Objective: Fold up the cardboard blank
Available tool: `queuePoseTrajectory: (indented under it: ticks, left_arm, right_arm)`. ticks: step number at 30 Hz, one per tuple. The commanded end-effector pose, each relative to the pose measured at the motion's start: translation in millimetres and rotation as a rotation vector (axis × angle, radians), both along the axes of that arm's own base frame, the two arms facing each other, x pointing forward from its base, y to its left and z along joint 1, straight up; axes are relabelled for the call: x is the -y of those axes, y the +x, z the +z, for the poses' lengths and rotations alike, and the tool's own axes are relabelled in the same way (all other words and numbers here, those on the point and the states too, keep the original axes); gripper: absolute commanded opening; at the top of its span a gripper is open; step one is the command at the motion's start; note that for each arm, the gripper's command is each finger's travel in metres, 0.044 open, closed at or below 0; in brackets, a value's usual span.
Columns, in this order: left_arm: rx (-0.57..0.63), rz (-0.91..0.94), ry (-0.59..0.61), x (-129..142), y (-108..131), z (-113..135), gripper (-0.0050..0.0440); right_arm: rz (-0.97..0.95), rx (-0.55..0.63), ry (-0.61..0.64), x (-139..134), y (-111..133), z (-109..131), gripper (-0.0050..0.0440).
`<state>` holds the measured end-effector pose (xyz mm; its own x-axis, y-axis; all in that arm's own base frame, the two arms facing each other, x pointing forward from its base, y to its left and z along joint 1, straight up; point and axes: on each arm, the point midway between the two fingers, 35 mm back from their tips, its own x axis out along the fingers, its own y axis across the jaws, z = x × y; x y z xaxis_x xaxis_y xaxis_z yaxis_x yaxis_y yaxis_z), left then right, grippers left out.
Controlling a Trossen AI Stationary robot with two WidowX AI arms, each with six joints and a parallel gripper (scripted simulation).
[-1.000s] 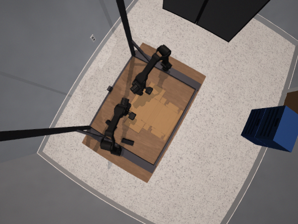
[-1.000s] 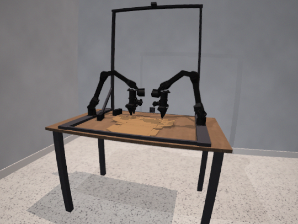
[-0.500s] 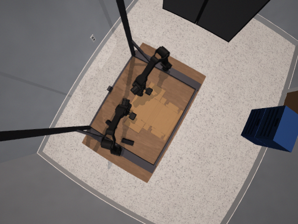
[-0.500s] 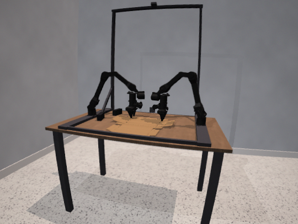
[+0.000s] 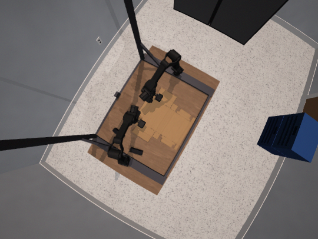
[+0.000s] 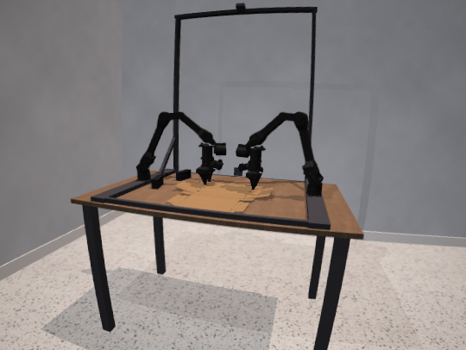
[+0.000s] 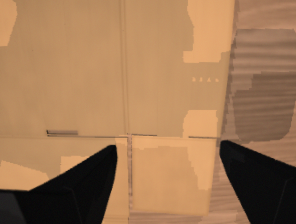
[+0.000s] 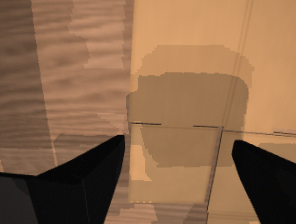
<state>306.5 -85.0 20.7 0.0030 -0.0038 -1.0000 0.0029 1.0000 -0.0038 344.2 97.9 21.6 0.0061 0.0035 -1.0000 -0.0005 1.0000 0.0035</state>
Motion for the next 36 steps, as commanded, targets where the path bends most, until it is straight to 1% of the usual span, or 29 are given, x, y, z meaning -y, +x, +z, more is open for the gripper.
queuePoseTrajectory:
  ticks: [1, 36]
  left_arm:
    - [0.017, 0.003, -0.008, 1, 3, 3, 0.0316]
    - [0.017, 0.003, -0.008, 1, 3, -8, 0.0316]
  right_arm:
    - [0.0, 0.018, 0.009, -1, 3, 4, 0.0316]
    - [0.0, 0.018, 0.009, -1, 3, -8, 0.0316]
